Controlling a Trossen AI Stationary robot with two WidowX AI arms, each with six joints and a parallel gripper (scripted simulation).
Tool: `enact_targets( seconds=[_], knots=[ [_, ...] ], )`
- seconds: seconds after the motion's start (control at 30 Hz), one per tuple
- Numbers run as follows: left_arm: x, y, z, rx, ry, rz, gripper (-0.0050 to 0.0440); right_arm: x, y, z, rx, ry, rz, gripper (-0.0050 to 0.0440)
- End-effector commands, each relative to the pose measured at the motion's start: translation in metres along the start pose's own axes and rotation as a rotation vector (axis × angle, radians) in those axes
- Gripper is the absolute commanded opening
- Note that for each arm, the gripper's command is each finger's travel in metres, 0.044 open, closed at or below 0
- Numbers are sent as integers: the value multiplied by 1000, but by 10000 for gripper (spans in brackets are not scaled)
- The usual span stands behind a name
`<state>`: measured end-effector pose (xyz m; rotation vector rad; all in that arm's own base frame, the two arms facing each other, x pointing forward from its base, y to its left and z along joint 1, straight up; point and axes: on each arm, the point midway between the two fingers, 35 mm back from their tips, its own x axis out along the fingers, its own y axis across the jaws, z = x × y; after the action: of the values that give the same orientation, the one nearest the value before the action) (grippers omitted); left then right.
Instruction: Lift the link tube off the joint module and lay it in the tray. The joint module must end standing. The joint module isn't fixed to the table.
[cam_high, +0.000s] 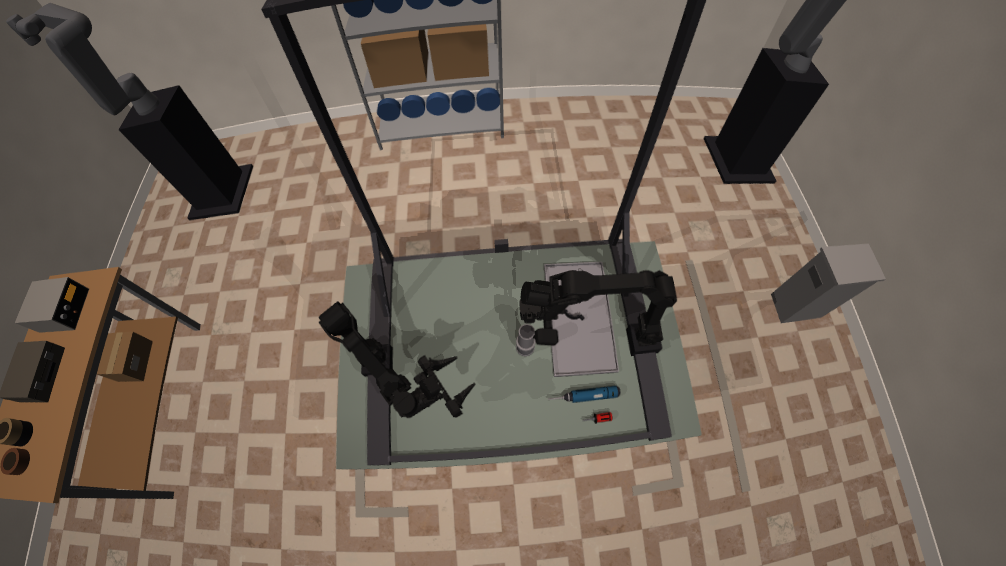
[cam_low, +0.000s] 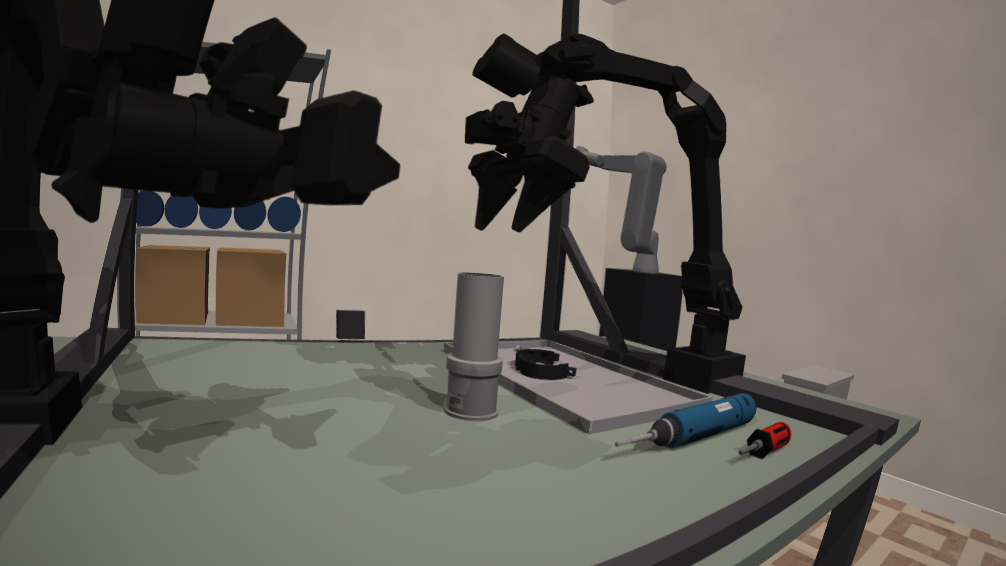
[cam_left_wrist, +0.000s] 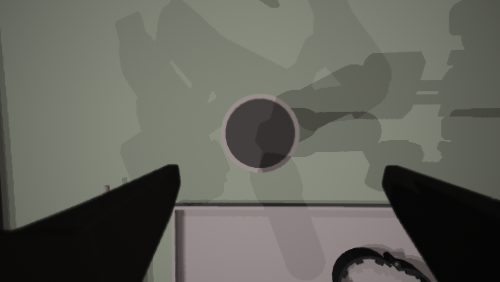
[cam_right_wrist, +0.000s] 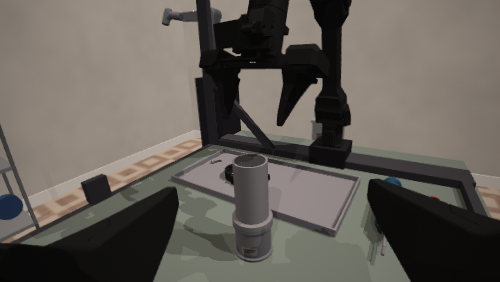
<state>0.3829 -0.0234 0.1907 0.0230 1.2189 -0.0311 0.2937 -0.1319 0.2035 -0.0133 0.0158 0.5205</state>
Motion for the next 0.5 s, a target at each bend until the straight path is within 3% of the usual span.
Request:
enact_targets(
  seconds=[0.0,0.13,0.47],
  knots=[
    [-8,-1,3,2,-23,-3,440,-1,2,1,-1,-2,0,440],
    [-8,-1,-2,6,-26,-6,354,-1,2,1,-1,-2,0,440],
    [6,3,-29,3,-172,0,354,0,0,5,-10,-4,0,440]
  ],
)
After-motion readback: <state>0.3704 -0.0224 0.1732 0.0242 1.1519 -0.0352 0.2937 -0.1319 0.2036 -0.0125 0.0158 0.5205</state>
